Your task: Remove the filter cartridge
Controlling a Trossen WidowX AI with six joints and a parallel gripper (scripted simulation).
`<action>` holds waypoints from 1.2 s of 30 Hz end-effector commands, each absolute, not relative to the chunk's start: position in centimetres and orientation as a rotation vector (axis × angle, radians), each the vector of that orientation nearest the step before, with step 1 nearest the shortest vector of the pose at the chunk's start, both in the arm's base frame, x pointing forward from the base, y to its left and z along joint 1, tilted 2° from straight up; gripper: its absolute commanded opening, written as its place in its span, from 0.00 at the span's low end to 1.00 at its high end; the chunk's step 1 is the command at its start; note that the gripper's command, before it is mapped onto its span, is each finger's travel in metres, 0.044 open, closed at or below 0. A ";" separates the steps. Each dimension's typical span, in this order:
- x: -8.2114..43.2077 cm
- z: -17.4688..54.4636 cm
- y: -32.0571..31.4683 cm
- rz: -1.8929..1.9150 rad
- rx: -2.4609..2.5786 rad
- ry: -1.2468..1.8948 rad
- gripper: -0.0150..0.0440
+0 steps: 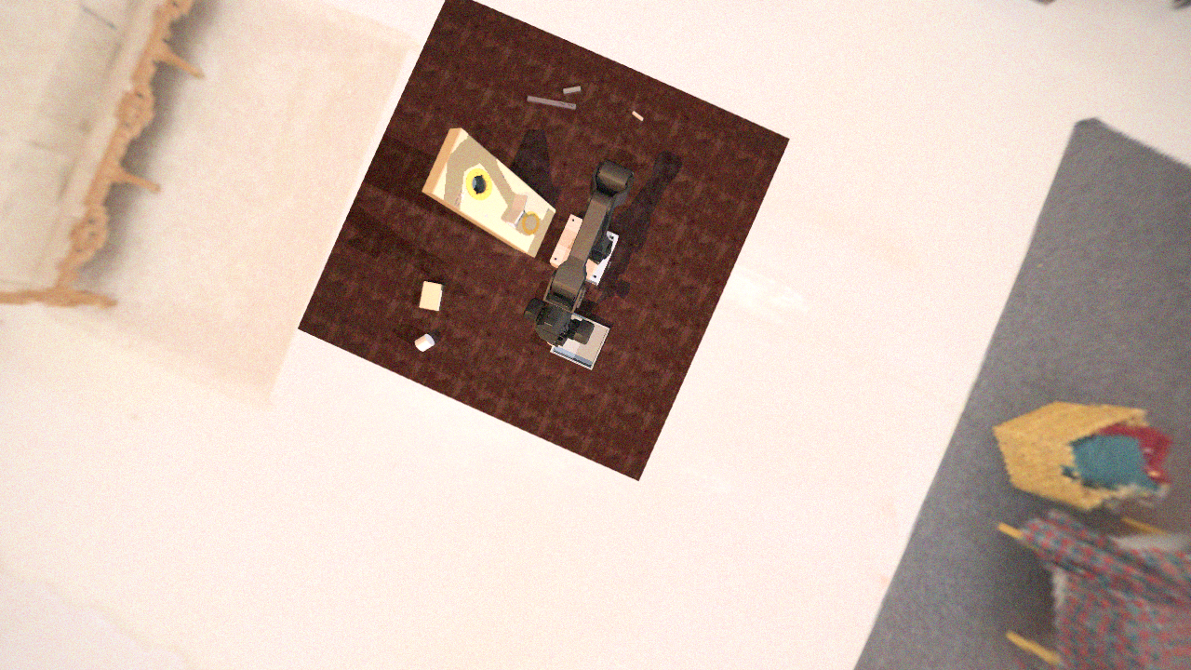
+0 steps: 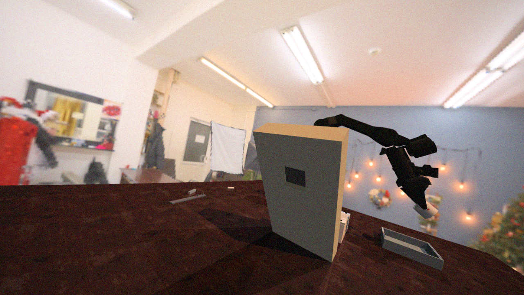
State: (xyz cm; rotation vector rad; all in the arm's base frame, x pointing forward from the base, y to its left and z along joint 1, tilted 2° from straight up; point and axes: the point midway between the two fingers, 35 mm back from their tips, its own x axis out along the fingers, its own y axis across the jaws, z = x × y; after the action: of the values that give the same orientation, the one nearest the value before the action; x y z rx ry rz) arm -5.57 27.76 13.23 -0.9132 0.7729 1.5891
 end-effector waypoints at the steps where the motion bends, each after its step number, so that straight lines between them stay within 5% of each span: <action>1: -7.5 11.8 27.2 1.657 -0.948 0.744 0.25; 10: -11.1 8.7 25.2 1.789 -1.021 0.691 0.25; 33: -11.3 1.1 25.0 1.792 -1.023 0.690 0.25; 36: -11.3 1.4 24.9 1.789 -1.033 0.698 0.39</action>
State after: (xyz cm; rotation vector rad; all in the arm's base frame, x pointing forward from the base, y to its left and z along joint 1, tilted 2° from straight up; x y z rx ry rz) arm -11.29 24.86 1.29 -1.0349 0.6991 1.7882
